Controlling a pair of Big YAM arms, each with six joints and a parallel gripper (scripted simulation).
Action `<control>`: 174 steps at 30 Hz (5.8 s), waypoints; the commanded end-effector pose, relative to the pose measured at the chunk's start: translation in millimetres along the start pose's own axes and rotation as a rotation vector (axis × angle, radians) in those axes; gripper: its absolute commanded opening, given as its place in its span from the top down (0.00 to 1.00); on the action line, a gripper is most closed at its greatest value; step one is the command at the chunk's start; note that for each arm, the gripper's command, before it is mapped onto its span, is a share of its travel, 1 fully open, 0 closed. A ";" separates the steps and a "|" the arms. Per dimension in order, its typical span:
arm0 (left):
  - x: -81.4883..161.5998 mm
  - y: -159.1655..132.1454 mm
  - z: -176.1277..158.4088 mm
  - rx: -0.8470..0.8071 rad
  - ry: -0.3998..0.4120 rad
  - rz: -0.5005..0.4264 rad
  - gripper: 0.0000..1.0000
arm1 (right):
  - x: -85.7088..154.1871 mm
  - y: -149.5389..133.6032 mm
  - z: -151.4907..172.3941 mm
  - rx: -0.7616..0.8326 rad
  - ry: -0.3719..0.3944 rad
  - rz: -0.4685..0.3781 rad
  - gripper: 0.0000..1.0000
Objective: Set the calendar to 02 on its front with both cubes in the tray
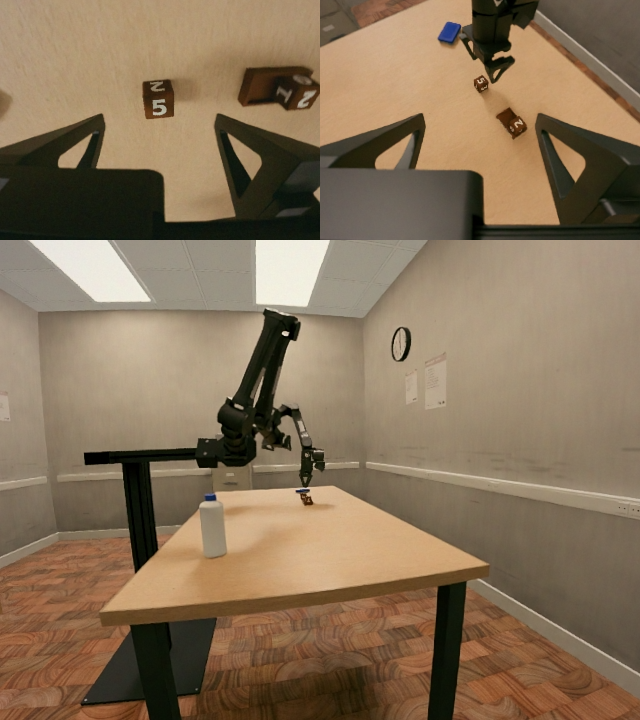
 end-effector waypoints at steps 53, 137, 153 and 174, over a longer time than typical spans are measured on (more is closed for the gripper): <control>6.7 45.7 -25.4 0.391 -0.312 0.042 0.45 | -9.1 10.2 12.2 -0.202 -0.107 0.083 0.00; -58.9 6.2 -162.3 -1.526 0.126 0.005 0.45 | 6.1 10.0 17.6 -0.373 -0.498 0.138 0.00; -48.9 6.0 -163.5 -1.531 0.134 -0.006 0.57 | 6.1 10.0 17.6 -0.373 -0.498 0.138 0.00; -44.8 3.1 -168.2 -1.535 0.147 -0.023 1.00 | 6.1 10.0 17.6 -0.373 -0.498 0.138 0.00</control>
Point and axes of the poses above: on each arm, the point where the finger pads meet when closed, its own x axis back along the fingers, its own z axis across the jaws, y = z × x, the point moved 7 cm from there along x, back along the fingers, and after that the axes turned 1 degree about -x, right-handed, at the moved point
